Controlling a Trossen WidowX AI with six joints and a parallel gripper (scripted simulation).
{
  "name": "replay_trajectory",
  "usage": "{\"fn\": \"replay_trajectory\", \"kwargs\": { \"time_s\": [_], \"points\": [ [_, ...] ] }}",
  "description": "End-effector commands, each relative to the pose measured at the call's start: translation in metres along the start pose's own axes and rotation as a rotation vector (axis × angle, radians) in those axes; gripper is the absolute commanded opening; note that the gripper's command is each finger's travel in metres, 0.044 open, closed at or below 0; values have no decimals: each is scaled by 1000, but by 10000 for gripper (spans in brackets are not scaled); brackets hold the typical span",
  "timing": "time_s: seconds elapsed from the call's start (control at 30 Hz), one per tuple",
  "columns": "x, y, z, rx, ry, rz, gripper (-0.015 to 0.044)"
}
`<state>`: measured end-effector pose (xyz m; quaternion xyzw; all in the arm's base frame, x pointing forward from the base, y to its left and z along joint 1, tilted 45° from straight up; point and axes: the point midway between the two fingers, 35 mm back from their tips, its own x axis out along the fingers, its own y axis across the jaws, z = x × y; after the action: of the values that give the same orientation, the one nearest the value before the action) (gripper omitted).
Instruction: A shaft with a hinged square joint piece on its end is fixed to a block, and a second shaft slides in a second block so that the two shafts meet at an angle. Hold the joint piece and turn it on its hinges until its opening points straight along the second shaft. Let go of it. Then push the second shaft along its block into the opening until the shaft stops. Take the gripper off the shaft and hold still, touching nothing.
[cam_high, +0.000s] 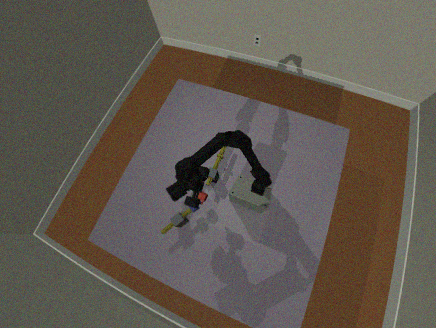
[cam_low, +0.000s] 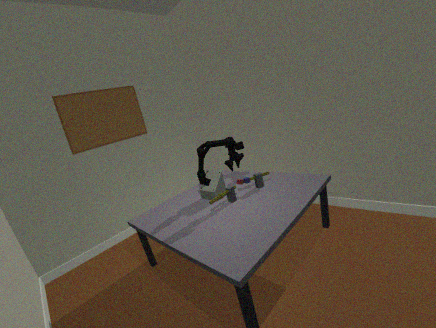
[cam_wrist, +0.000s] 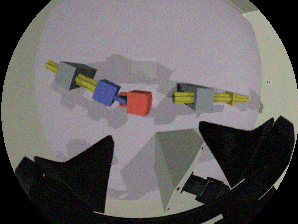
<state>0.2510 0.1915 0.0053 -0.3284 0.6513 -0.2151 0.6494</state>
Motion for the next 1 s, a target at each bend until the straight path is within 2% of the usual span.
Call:
{"fn": "replay_trajectory", "kwargs": {
  "time_s": [0.0,0.23,0.5,0.7,0.97],
  "points": [
    [-14,-2,-1,105,-7,26,440],
    [-13,-3,-1,105,-7,26,440],
    [24,-64,-13,105,-6,18,440],
    [25,-65,-14,124,-5,15,440],
    [28,-64,-13,341,0,-11,440]
  ]
}}
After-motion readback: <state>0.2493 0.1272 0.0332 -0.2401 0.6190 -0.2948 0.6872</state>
